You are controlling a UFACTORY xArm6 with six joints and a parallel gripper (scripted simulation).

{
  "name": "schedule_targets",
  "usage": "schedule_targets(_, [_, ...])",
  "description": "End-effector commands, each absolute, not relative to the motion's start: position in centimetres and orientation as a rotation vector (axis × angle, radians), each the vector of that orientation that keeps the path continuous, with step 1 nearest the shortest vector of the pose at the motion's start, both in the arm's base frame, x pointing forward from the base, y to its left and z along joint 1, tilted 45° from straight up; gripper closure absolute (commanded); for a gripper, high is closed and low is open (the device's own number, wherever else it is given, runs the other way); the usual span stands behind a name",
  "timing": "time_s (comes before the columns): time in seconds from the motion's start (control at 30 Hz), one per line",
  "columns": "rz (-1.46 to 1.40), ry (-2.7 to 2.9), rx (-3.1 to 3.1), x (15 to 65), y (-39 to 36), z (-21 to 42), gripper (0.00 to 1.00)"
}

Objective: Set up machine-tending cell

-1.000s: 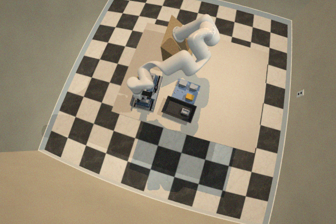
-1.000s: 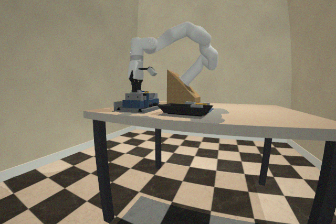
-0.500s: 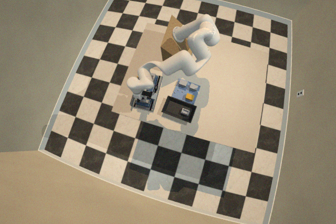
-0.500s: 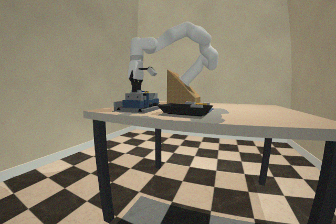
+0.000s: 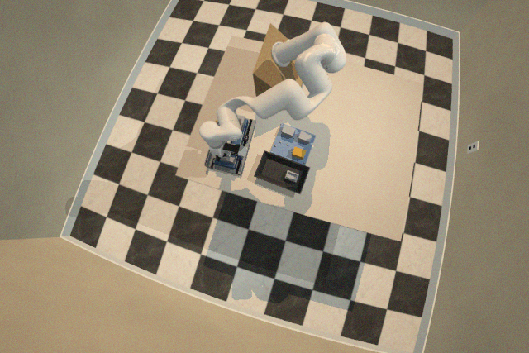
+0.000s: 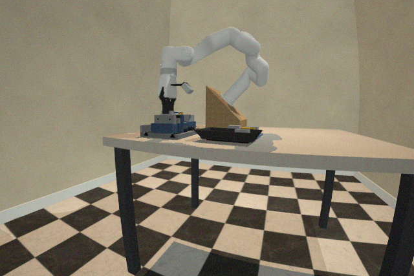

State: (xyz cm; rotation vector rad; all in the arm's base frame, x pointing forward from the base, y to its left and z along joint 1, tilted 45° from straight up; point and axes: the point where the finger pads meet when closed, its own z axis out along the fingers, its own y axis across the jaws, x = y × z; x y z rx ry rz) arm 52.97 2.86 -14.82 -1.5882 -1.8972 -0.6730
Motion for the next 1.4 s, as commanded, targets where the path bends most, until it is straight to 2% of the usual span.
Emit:
schedule_targets(0.0, [-0.676,-1.9,-1.591,53.2,2.6,-14.6,1.0])
schedule_targets(1.37, [-0.676,-1.9,-1.591,53.6,-0.5,-11.4,1.0])
